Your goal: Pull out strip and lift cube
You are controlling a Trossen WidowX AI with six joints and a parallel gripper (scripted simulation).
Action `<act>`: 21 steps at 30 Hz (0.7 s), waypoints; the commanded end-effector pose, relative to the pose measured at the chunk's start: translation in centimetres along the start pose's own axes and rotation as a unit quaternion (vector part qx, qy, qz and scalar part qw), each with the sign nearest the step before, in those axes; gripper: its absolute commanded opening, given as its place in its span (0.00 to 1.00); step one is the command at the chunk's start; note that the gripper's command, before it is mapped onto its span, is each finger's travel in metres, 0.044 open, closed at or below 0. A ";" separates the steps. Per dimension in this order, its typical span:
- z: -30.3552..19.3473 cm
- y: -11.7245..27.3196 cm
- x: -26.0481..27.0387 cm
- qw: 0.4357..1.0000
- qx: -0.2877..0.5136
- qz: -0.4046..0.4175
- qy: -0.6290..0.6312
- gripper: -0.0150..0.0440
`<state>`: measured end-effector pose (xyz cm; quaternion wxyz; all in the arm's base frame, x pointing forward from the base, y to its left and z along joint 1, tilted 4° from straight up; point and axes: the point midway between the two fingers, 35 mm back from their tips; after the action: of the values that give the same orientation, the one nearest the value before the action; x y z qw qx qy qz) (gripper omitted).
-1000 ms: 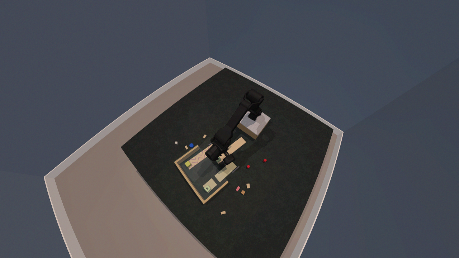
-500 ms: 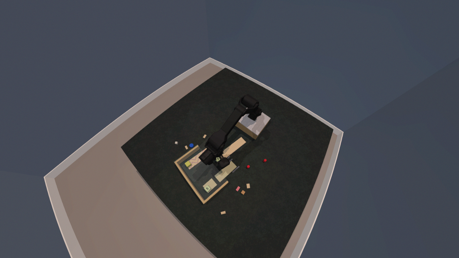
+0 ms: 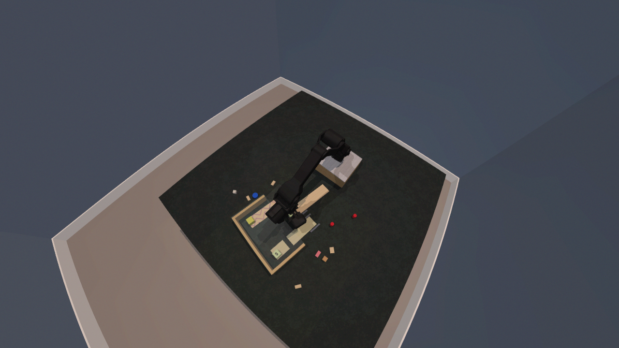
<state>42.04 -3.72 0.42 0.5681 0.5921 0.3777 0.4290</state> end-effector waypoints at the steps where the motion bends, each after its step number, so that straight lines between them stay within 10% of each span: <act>1: -0.1 -1.0 0.0 1.000 0.003 0.001 0.000 0.68; 21: -0.2 -2.8 -0.1 1.000 0.002 -0.001 0.002 0.59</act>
<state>41.92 -3.51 -2.40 0.5661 0.5928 0.3803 0.4285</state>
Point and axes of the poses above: the point midway between the two fingers, 35 mm back from their tips, its own y axis back along the fingers, its own x axis across the jaws, z = x × y, and after that the axes turned 2 degrees about y, right-handed
